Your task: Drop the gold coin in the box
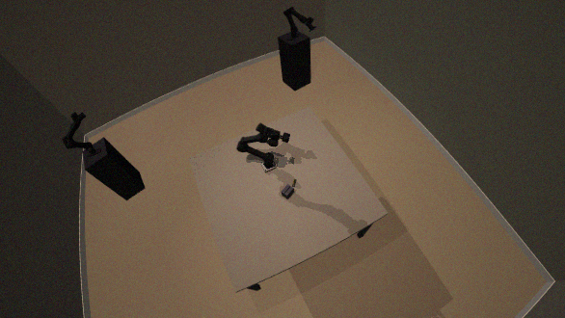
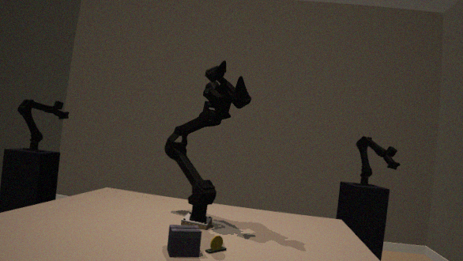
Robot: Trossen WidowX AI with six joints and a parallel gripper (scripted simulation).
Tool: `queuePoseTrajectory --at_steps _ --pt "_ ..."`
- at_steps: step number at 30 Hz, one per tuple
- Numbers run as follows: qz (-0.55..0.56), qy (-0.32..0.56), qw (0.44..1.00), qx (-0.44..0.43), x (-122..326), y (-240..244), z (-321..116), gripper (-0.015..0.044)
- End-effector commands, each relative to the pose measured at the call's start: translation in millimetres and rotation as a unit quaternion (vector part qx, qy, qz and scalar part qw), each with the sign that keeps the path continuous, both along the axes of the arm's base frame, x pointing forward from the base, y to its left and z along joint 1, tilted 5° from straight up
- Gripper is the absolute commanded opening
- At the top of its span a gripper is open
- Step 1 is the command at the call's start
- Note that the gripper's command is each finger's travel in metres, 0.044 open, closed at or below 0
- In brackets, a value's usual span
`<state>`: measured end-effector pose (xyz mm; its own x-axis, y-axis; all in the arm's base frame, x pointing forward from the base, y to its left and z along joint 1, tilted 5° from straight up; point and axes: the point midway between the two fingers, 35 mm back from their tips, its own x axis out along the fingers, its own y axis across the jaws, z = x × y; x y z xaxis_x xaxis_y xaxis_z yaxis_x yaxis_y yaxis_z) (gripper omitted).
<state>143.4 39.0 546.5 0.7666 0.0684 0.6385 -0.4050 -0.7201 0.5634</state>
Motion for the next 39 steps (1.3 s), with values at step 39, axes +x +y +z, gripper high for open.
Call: queuePoseTrajectory --at_steps 39 --pt "0.252 0.629 0.375 -0.633 119 34 -396 0.0161"
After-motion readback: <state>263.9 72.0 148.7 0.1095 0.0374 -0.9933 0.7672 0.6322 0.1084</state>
